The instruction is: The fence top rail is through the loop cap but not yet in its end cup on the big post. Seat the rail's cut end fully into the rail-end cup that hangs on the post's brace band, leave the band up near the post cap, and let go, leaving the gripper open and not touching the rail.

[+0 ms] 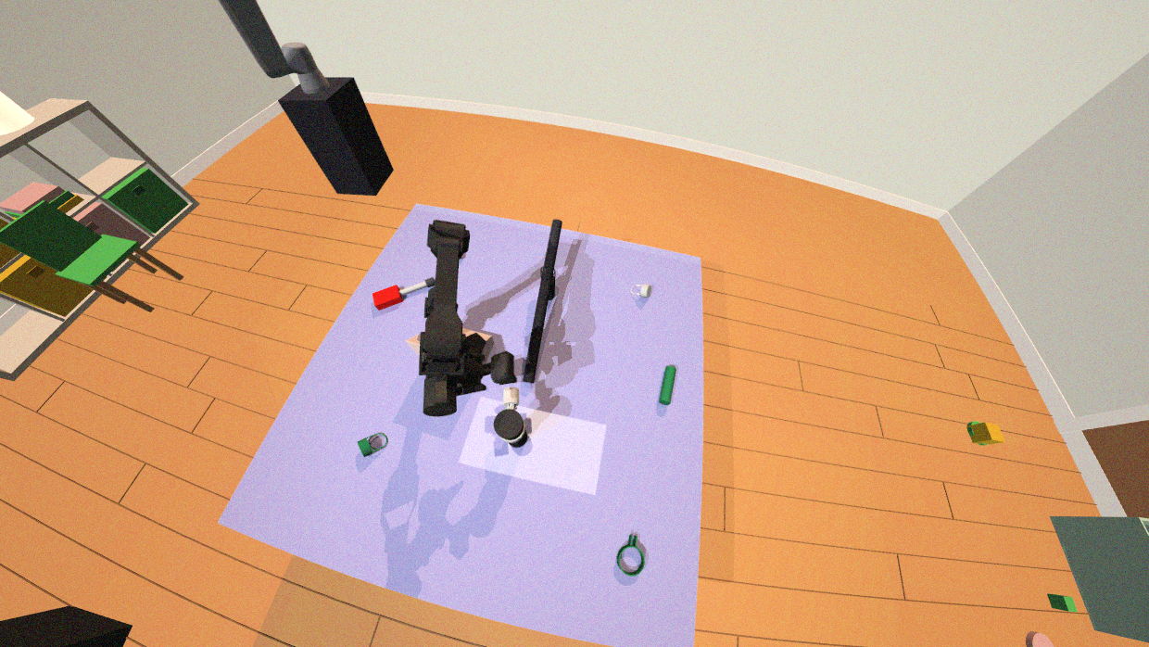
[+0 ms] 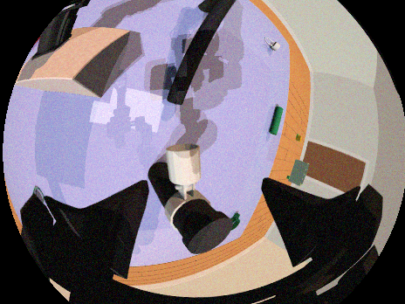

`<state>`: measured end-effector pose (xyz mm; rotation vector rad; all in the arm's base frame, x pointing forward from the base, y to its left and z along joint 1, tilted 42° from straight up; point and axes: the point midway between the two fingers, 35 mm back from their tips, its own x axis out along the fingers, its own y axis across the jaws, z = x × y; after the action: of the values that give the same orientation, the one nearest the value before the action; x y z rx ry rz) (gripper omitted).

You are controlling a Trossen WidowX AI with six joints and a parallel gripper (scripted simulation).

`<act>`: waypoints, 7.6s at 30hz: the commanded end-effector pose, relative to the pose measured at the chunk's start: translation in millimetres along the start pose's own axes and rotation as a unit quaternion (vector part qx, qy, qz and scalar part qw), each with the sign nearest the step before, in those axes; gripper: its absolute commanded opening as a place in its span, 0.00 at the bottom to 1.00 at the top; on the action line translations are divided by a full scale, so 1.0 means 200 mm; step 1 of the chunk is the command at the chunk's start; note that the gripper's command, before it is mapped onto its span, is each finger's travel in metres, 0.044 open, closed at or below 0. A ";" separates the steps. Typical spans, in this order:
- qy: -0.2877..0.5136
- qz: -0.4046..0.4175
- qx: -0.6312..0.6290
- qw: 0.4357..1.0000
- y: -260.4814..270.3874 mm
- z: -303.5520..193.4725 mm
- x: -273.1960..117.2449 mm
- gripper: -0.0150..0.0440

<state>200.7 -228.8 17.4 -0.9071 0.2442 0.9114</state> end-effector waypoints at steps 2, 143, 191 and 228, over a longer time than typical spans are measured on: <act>-0.003 0.002 -0.004 1.000 0.06 0.00 0.10 1.00; 0.052 0.001 0.093 0.994 0.01 0.00 0.58 0.25; 0.027 -0.023 0.717 0.696 -0.39 0.72 0.08 1.00; 0.022 0.256 0.111 0.960 -0.28 0.99 0.53 1.00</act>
<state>265.3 -71.1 131.3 -0.1280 0.8112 0.8861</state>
